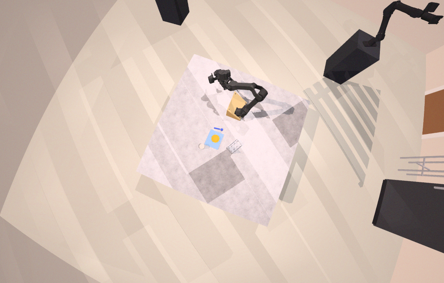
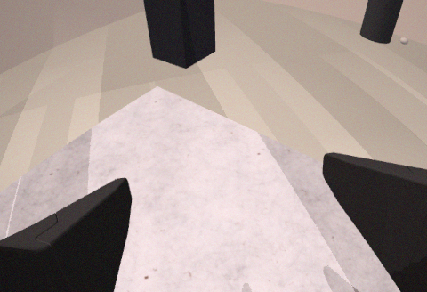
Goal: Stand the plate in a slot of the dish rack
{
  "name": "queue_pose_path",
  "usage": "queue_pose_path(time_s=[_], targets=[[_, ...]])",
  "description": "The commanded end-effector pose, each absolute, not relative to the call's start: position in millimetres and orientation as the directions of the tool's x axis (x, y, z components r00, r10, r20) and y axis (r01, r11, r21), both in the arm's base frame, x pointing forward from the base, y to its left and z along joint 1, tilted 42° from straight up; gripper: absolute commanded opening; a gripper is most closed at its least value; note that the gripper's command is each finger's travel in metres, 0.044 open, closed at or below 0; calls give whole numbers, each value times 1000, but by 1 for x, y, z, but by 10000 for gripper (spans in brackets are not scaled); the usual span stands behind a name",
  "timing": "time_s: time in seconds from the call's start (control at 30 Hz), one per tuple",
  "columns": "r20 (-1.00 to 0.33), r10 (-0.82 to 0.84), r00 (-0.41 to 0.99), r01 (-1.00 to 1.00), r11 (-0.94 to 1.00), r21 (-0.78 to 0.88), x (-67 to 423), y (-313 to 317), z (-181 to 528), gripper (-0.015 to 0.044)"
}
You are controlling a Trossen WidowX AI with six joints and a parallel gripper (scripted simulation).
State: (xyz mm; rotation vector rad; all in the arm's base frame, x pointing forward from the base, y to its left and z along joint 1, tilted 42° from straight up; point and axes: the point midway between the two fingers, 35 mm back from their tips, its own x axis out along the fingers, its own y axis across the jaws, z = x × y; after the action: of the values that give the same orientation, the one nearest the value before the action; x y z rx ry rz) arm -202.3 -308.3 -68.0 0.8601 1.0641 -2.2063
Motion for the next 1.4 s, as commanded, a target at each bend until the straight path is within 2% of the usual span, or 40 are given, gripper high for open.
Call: queue_pose_path(time_s=[0.0, 0.4, 0.7, 1.03, 1.37], targets=[[-778, -211, -592, 770, -433, -469, -178, -322, -74, 400], [-868, -256, -426, 905, -116, -410, -104, -354, -82, 400], [-935, -224, -276, 932, 174, -317, -40, -368, -83, 400], [-972, -140, -187, 843, 486, -232, 22, -359, -79, 400], [-999, 2, -54, 699, 714, -37, 96, -342, -67, 400]])
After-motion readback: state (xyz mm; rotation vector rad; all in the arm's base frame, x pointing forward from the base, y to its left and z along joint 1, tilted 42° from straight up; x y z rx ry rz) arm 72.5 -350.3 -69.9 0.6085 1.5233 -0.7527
